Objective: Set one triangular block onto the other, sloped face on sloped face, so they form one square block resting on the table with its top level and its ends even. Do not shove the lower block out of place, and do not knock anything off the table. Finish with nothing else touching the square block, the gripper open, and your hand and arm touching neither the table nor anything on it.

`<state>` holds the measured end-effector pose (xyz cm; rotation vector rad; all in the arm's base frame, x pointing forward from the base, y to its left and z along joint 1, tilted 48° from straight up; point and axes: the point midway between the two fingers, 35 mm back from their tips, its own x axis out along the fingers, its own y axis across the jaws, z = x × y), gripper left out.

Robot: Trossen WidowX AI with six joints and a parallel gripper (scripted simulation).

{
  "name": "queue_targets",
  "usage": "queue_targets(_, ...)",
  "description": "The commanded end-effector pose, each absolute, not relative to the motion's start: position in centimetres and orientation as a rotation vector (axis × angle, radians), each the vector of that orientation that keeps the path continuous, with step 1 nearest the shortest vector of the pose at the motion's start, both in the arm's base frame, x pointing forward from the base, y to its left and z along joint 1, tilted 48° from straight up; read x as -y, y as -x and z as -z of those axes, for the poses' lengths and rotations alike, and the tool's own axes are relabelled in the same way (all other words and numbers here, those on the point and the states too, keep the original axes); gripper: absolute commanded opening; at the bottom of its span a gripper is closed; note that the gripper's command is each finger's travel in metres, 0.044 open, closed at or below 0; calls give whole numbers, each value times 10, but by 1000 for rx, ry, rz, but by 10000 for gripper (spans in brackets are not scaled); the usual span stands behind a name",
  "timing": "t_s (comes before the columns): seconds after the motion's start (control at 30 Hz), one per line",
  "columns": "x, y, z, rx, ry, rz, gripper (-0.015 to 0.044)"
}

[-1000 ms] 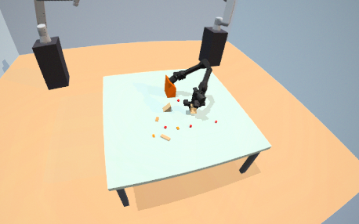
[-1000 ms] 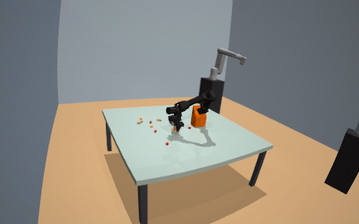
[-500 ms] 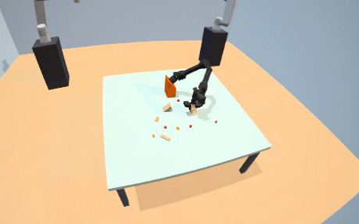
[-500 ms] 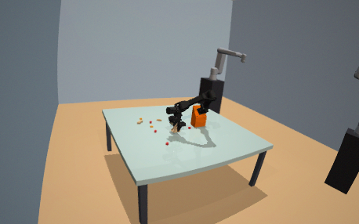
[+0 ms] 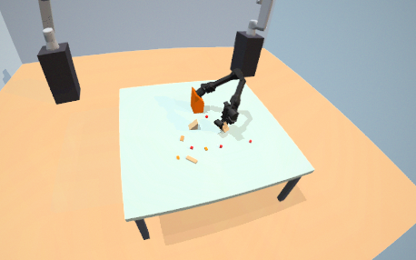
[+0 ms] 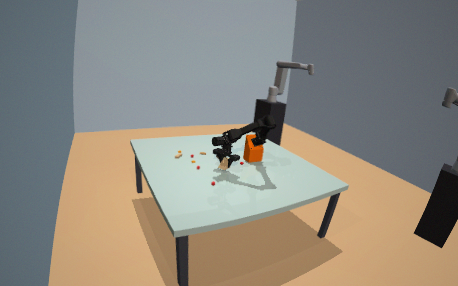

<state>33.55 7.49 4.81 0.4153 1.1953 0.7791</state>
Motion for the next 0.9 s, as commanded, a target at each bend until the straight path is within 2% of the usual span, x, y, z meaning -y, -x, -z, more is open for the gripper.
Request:
queue_targets(0.0, -75, -336, -49, -1141, -317, -840, 0)
queue_targets(0.87, -75, -335, -49, -787, 255, -1170, 0)
